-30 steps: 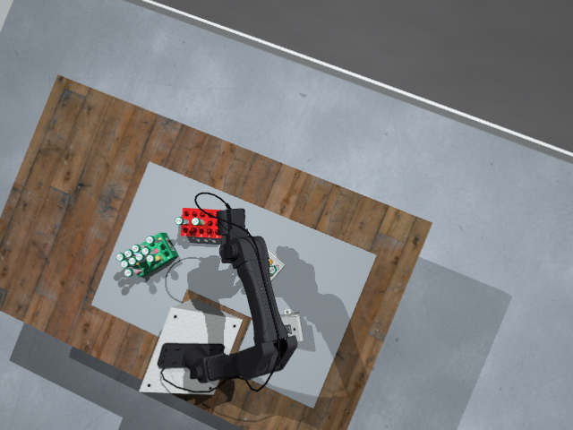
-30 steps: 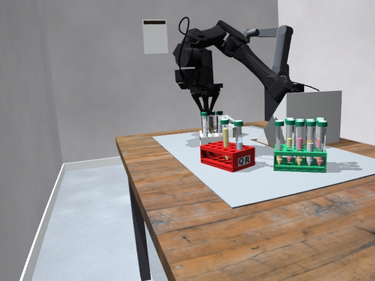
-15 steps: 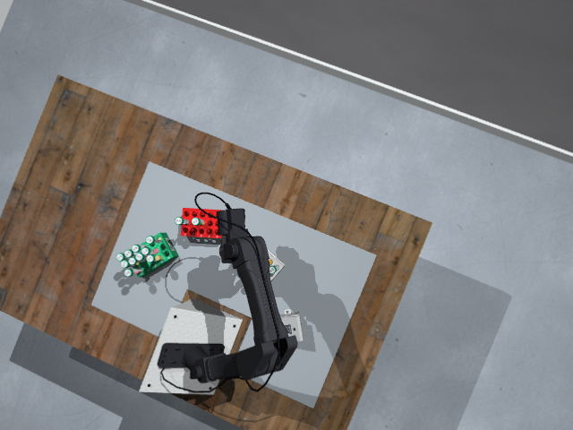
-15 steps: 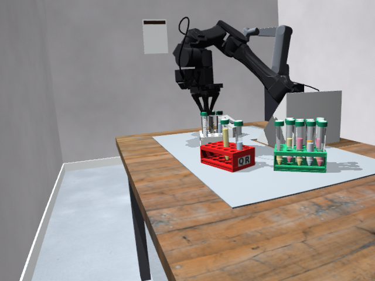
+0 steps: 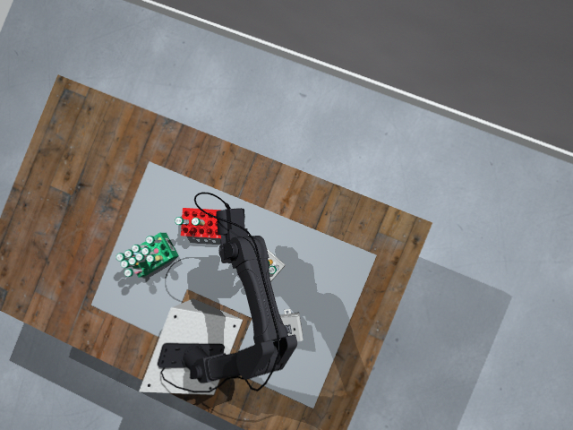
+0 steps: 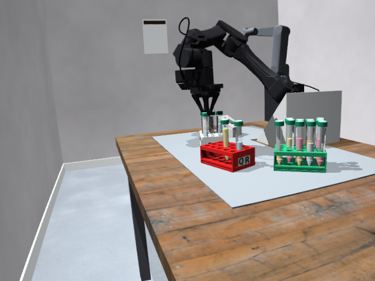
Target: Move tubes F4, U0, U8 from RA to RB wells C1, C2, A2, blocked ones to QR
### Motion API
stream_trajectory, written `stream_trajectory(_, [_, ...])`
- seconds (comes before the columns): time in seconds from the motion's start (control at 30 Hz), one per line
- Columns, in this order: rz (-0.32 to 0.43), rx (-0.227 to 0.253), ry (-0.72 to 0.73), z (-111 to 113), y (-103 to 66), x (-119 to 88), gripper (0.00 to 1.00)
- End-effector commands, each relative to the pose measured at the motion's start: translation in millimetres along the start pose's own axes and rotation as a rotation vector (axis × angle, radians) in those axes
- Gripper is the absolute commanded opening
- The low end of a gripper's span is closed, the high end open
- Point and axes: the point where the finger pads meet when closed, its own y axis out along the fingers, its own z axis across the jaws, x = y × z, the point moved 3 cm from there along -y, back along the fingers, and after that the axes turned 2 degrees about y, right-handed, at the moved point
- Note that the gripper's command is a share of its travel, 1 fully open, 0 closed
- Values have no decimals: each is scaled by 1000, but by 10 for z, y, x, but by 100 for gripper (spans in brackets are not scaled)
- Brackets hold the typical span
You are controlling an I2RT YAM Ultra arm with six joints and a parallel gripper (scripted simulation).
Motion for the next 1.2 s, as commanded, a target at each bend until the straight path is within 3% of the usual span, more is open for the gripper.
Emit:
stream_trajectory(0.0, [-36,-7,-10,28,-168,78,0])
stream_trajectory(0.8, [-30,-7,-16,48,-147,86,0])
stream_trajectory(1.17, [-53,2,10,1,-273,47,0])
